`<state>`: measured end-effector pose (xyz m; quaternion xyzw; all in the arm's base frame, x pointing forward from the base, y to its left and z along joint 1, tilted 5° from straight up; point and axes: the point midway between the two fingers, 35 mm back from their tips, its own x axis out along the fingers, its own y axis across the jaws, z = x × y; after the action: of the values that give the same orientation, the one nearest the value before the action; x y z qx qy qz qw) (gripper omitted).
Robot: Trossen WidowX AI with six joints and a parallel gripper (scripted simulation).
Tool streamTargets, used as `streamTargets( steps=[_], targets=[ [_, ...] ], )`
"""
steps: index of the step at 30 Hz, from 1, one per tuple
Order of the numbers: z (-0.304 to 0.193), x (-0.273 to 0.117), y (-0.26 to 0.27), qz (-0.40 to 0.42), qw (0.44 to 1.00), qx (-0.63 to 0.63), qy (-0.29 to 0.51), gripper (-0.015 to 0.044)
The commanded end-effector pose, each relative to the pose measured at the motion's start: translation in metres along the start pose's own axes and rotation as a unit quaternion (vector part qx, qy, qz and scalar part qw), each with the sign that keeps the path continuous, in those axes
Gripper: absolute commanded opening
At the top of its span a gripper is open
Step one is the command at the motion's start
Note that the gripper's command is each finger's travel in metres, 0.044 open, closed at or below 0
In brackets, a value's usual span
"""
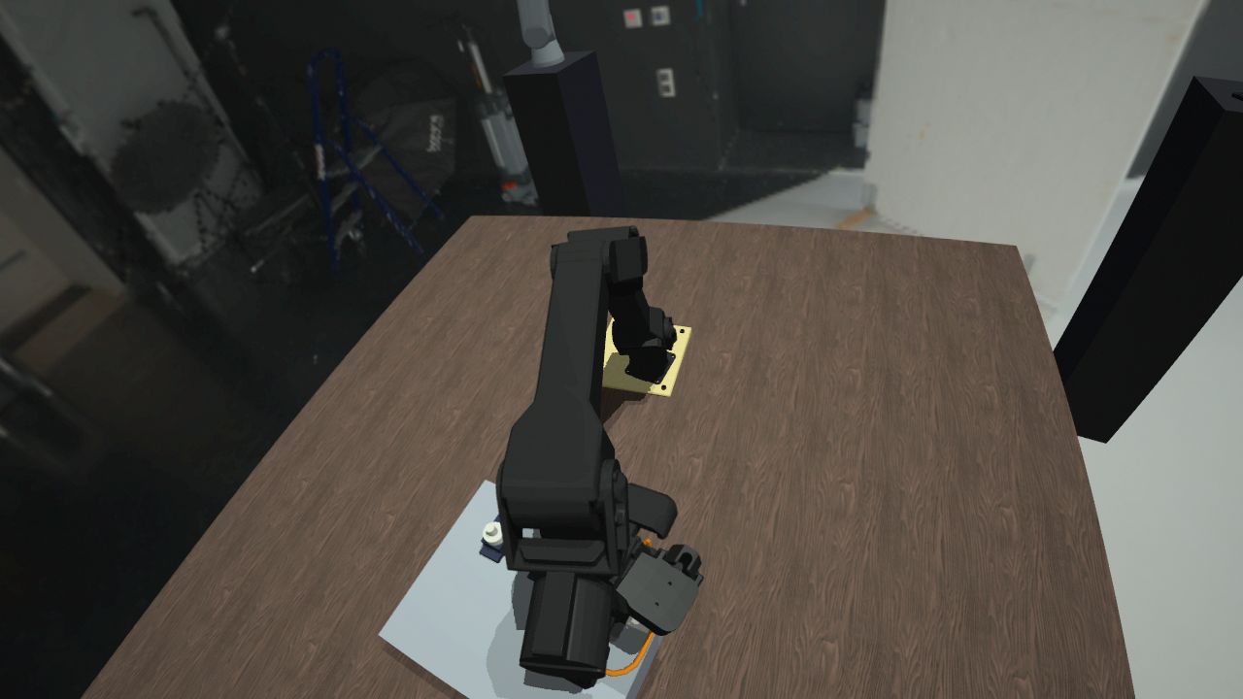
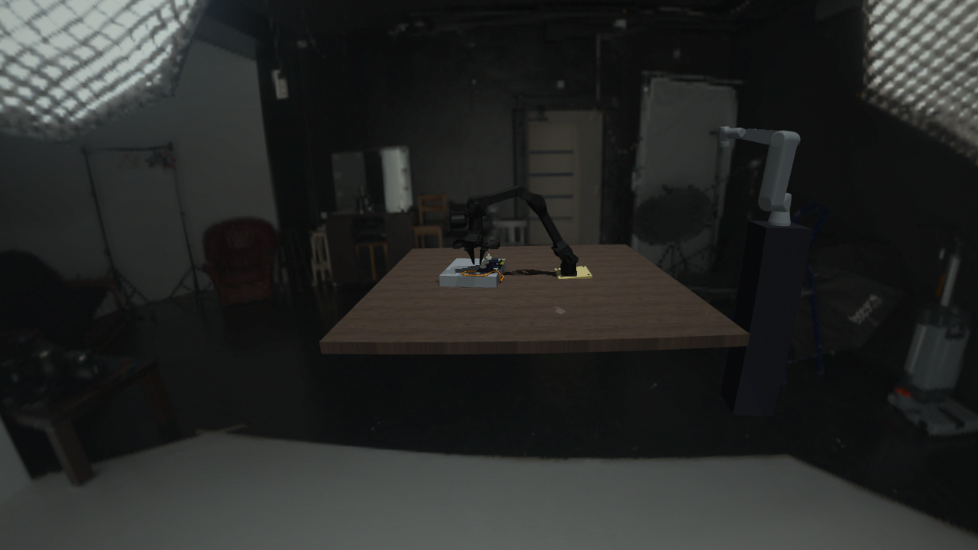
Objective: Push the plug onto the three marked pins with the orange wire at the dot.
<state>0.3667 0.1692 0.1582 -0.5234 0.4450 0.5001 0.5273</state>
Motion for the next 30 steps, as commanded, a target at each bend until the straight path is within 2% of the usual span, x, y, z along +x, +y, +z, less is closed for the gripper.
streamTargets(
  steps=[1, 20, 23, 30],
  targets=[
    [0.002, 0.011, 0.000, 0.003, 1.000, -0.007, -0.001, 0.0115],
    [0.002, 0.038, 0.001, 0.003, 1.000, -0.007, -0.001, 0.0115],
    [0.002, 0.038, 0.001, 0.003, 1.000, -0.007, -0.001, 0.0036],
    [0.002, 0.036, 0.001, 0.003, 1.000, -0.007, -0.001, 0.0000]
  ],
)
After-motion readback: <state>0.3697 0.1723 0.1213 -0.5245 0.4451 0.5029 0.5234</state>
